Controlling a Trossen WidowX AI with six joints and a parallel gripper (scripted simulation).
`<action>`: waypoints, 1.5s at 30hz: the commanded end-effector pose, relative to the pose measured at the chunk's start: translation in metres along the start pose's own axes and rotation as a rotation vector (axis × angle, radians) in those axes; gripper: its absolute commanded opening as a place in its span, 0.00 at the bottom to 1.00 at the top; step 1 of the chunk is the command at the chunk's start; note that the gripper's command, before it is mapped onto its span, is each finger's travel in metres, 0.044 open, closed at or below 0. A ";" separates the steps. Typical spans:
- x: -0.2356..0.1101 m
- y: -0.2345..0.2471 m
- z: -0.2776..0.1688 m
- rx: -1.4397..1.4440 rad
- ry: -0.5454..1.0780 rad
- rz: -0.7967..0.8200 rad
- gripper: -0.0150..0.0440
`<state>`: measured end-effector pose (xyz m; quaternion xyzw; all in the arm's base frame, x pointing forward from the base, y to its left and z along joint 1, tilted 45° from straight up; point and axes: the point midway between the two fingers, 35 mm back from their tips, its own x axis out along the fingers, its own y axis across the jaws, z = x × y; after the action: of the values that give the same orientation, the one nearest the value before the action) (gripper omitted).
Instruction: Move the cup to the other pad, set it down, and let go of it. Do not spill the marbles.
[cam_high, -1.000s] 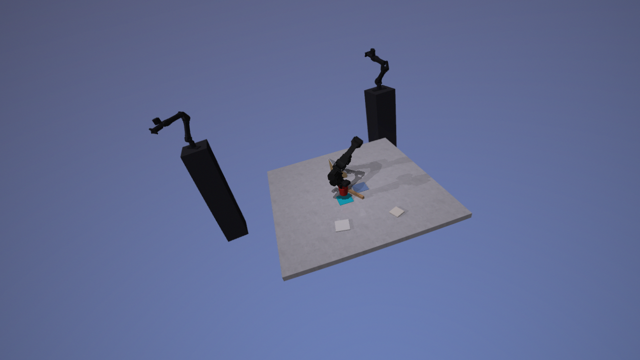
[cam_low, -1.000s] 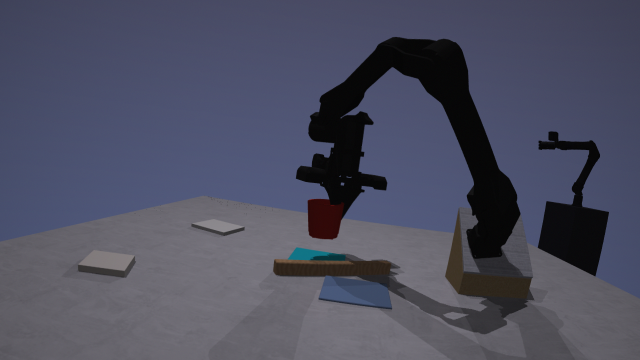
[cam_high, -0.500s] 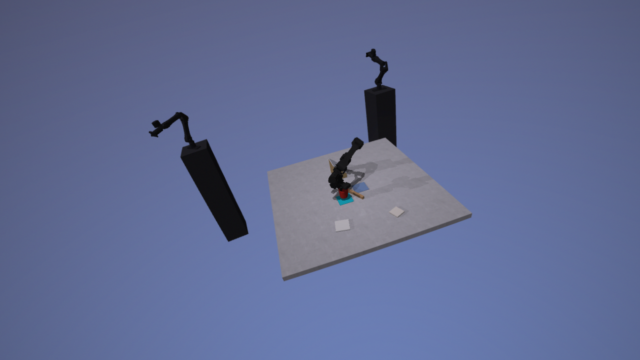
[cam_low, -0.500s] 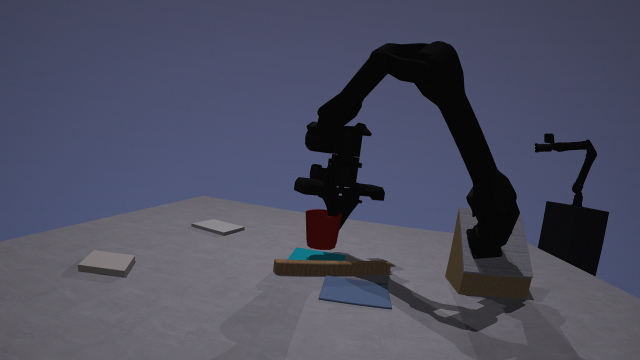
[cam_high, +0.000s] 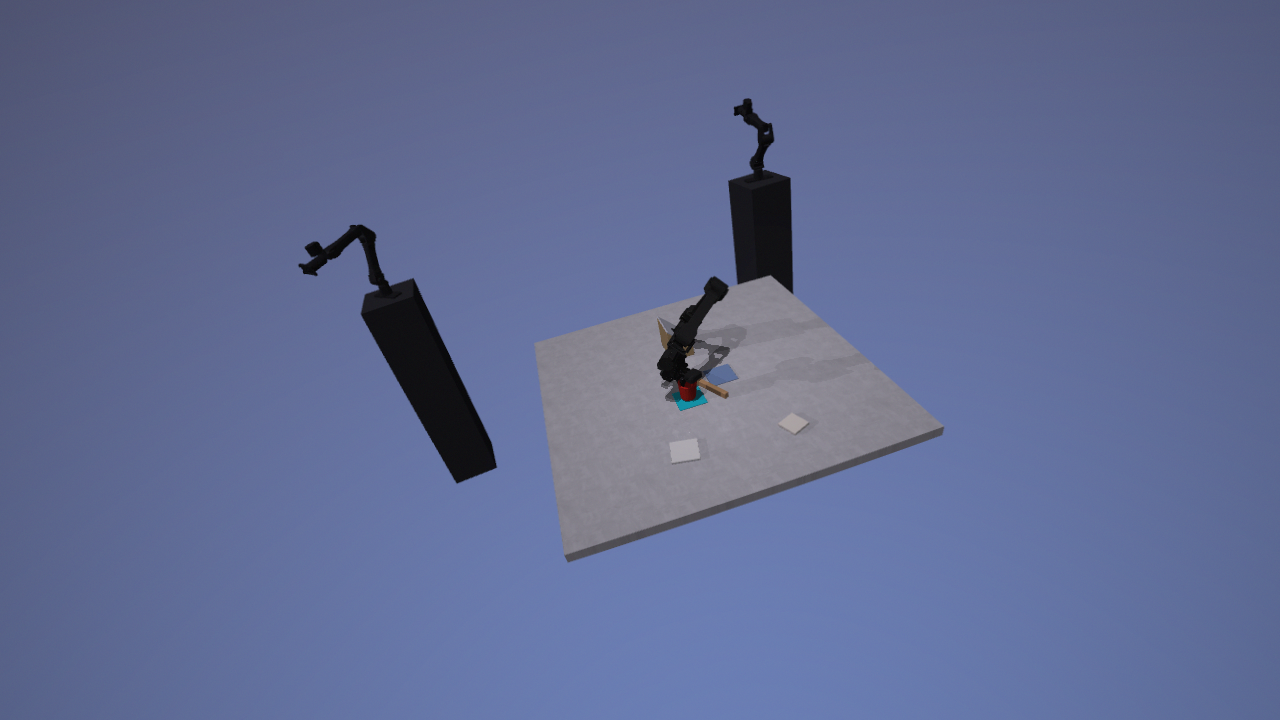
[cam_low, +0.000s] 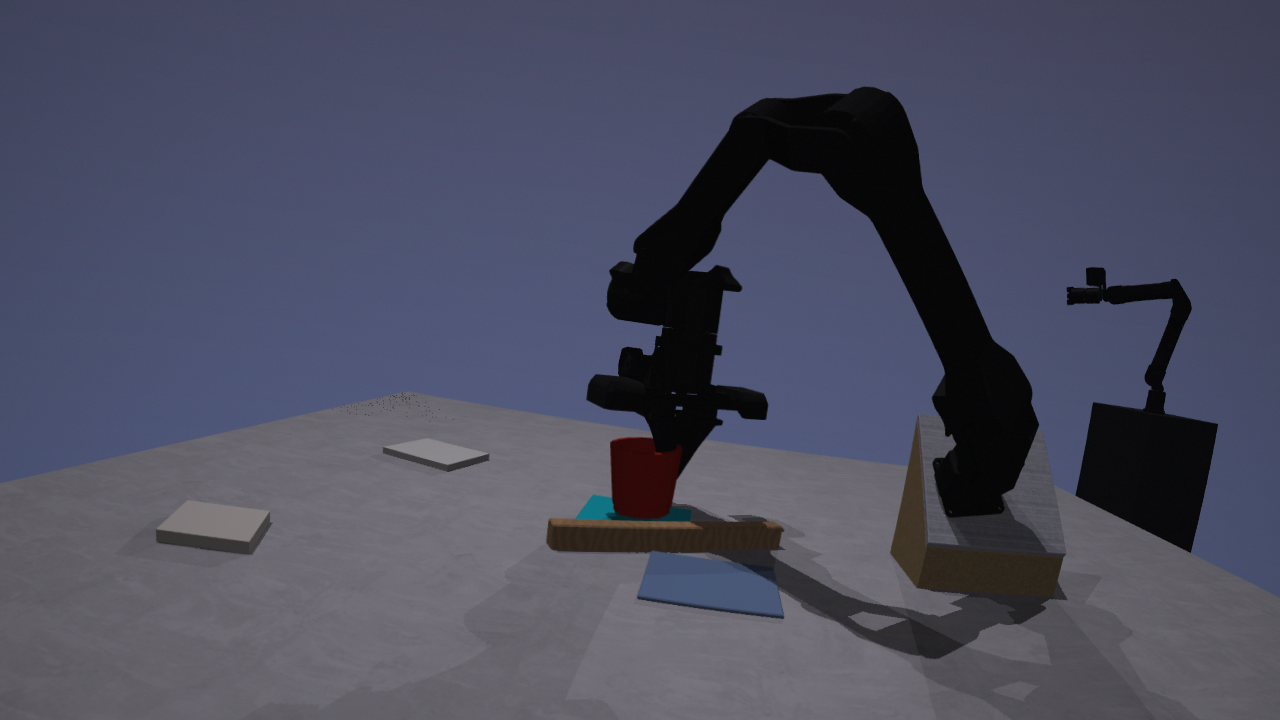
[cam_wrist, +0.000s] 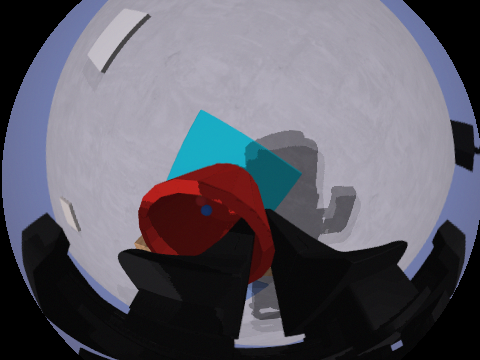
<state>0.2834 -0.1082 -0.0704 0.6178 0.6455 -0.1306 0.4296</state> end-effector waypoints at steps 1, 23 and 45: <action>-0.001 0.000 0.000 -0.001 -0.001 0.000 0.25; -0.001 0.000 0.000 -0.001 -0.001 0.000 0.47; -0.036 0.000 0.001 0.004 0.001 0.001 0.47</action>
<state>0.2788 -0.1259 -0.0521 0.6205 0.6476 -0.1305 0.4226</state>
